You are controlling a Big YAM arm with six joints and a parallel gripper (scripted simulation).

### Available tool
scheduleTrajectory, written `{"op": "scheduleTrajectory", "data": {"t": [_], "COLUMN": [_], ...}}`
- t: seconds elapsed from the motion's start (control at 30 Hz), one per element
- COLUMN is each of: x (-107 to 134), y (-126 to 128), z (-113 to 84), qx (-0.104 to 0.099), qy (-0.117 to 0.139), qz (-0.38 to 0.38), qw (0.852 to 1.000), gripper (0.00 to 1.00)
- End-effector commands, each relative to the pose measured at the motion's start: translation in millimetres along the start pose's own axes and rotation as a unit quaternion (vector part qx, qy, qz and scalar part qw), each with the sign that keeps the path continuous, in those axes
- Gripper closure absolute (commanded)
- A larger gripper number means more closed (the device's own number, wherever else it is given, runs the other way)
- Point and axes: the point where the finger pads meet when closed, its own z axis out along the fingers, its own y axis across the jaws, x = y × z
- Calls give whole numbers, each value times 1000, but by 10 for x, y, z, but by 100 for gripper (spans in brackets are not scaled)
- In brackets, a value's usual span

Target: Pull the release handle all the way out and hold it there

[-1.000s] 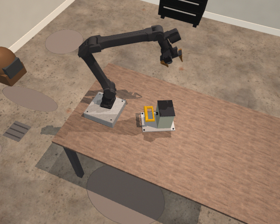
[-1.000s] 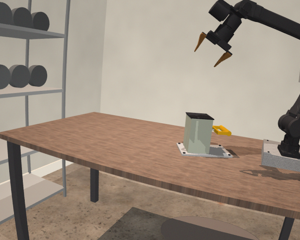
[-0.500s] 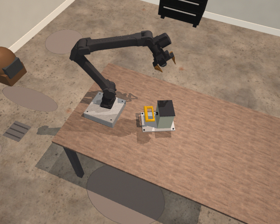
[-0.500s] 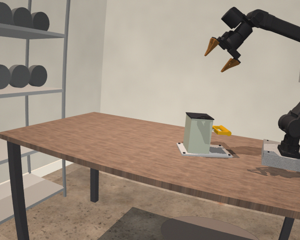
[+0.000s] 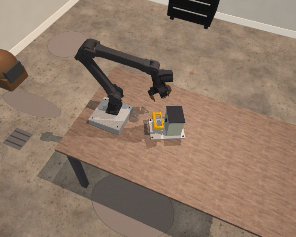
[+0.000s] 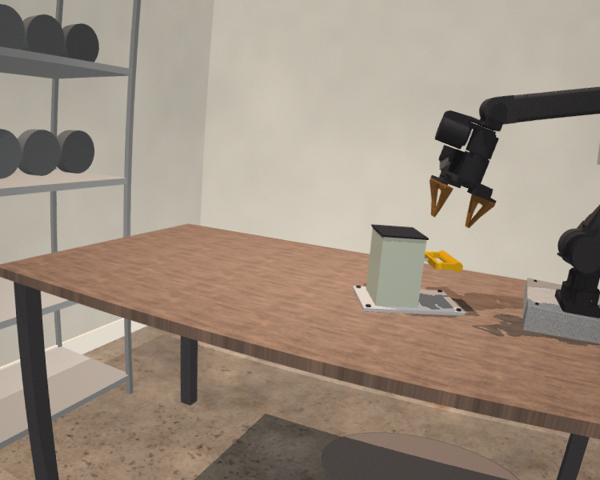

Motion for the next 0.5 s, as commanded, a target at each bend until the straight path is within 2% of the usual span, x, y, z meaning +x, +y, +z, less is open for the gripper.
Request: {"op": "scheduleTrajectory", "data": {"t": [0.0,0.03,0.07,0.33,0.47], "x": [98,105,58,-392,-477], "y": [-425,-529,-559,-634,-657], "z": [293,347,358,343,341], "qx": [65,81,88,109,112], "qy": [30,39,42,49,50], "qz": [-58,-60,-50,45,63], "qw": [996,994,994,992,990], "gripper": [0,0,0,0,0]}}
